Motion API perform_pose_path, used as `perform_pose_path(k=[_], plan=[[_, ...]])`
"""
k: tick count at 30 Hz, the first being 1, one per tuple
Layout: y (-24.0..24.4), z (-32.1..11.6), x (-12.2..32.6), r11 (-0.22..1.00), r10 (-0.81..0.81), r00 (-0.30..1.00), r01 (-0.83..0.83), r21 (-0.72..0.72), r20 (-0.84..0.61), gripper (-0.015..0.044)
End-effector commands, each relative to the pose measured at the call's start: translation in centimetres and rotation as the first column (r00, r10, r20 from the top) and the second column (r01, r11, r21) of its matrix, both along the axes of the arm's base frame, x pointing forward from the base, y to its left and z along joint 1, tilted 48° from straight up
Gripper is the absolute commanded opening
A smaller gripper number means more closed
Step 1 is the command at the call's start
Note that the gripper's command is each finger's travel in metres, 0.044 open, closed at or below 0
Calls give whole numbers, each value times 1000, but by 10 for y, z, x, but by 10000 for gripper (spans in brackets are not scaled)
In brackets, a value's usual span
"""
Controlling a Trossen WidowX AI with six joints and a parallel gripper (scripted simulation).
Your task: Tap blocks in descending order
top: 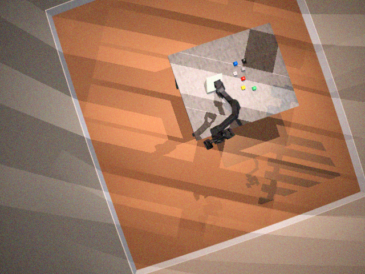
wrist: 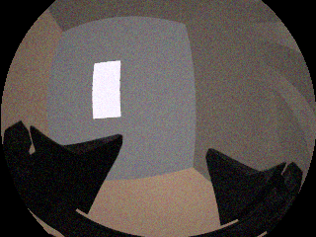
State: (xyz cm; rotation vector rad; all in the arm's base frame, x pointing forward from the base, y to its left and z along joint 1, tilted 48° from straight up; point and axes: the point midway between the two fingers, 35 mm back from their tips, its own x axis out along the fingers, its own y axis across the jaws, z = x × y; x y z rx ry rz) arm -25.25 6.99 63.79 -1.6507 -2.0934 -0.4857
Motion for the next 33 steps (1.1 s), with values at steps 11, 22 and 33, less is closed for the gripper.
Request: perform_pose_path(k=[11,22,33], plan=[[-137,-13,-47,925,257,880,-344,163,399,400],[-349,-59,9,494,261,575,-769,405,775,400],[-486,-134,201,-233,26,556,-805,546,831,400]])
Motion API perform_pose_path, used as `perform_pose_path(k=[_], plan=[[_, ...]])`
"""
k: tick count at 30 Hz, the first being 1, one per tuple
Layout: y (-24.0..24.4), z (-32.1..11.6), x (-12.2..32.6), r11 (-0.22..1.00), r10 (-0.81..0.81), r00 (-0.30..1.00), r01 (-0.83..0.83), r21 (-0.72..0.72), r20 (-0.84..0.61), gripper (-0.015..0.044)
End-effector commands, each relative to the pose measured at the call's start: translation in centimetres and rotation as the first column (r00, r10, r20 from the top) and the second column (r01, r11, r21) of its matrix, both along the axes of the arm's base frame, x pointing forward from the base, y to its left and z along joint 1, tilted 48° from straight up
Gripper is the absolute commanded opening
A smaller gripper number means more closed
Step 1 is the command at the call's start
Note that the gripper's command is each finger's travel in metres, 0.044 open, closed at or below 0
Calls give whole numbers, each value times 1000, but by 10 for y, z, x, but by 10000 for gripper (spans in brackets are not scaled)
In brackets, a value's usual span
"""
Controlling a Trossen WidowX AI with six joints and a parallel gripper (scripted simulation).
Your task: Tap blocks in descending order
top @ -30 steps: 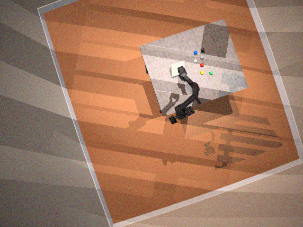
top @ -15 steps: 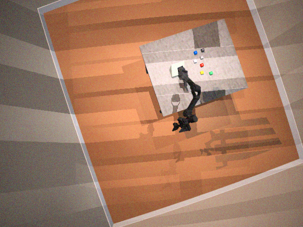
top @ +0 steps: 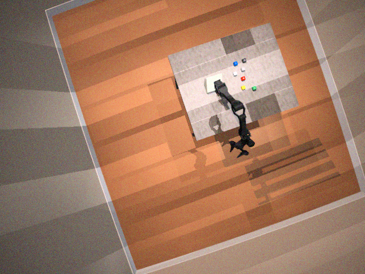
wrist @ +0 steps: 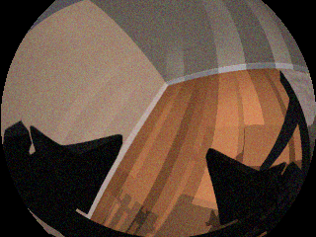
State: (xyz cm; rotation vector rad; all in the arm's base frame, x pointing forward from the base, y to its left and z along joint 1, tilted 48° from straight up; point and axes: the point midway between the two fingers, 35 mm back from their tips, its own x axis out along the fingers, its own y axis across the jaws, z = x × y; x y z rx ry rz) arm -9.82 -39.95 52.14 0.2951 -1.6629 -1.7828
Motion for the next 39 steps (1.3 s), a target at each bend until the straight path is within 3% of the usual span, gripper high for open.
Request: perform_pose_path(k=[1,6,11,16,21,25,29,35,39], plan=[[-23,-25,68,972,165,985,-153,177,-52,400],[-29,-67,179,836,425,897,-337,433,-122,400],[-8,-125,280,612,657,736,-395,685,-163,400],[42,-191,361,358,842,513,-301,884,-166,400],[112,-259,413,146,959,255,-64,987,-126,400],[174,-306,431,55,997,45,185,981,-65,400],[236,-345,429,52,989,-149,441,896,16,400],[316,-381,399,197,912,-378,746,636,160,400],[350,-390,374,332,851,-465,836,436,244,400]])
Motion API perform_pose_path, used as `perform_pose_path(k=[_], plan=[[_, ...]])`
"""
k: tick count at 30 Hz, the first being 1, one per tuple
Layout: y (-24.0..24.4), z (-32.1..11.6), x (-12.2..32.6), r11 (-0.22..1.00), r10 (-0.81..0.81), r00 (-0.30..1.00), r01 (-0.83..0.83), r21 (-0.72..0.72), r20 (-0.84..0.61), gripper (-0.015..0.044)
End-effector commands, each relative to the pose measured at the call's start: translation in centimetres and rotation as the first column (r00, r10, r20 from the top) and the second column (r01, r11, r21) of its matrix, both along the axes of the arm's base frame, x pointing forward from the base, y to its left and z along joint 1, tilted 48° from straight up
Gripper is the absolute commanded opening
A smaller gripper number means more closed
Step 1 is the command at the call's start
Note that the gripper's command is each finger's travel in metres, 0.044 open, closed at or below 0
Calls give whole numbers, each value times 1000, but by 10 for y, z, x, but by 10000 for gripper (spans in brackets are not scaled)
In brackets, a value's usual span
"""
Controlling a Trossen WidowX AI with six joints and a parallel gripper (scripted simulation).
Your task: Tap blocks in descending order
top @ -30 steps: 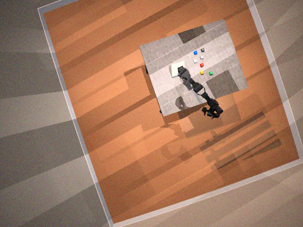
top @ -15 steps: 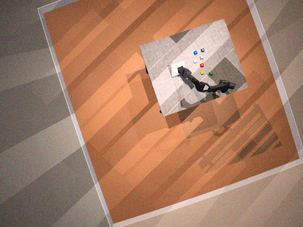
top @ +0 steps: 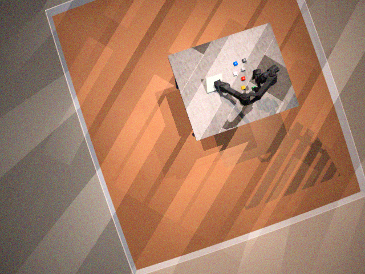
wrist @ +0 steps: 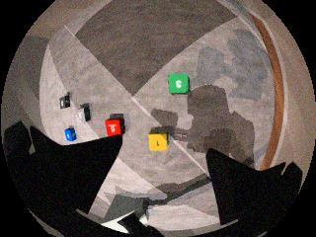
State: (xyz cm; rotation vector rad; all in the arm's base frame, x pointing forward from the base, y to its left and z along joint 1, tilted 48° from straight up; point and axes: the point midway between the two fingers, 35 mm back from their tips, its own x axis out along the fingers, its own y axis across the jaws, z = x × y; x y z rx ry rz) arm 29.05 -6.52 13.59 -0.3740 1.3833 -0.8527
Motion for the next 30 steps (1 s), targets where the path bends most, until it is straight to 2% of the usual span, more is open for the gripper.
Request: perform_pose_path(k=[1,4,24,26,30], plan=[[20,-5,-19,995,95,982,-98,-9,-165,400],[24,-5,-23,993,115,973,-120,-12,-198,400],[24,-5,-23,993,115,973,-120,-12,-198,400],[30,-12,-18,993,116,973,-120,-10,-198,400],[67,-55,0,993,116,974,-120,-8,-196,400]])
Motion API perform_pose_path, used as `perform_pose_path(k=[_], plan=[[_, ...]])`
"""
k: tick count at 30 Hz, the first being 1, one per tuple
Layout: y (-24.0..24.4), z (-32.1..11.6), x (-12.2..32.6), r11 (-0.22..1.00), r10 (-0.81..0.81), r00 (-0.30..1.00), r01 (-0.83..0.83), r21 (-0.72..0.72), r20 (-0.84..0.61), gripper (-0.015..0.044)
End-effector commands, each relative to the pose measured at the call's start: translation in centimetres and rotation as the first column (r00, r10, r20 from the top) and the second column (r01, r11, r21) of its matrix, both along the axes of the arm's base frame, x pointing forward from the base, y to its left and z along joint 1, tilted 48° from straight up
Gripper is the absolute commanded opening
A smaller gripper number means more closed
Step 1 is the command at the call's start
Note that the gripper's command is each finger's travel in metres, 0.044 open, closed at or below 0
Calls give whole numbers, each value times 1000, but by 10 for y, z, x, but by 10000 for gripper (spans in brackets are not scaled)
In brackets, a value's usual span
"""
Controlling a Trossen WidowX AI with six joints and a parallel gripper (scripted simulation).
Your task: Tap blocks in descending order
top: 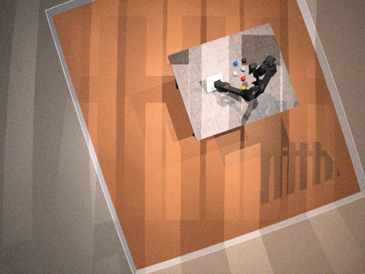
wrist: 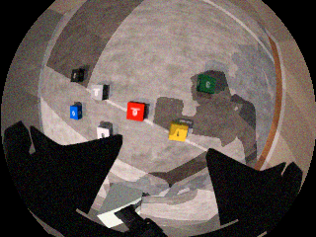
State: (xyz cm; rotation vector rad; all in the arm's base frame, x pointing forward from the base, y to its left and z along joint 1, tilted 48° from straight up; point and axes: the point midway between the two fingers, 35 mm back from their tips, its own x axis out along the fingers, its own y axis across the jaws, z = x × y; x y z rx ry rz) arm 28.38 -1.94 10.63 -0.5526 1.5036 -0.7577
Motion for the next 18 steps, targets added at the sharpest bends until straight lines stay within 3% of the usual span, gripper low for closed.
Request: perform_pose_path(k=[1,18], plan=[[26,-31,8,1000,6,1000,-6,3,-17,400],[28,-33,8,1000,6,1000,-6,3,-17,400]])
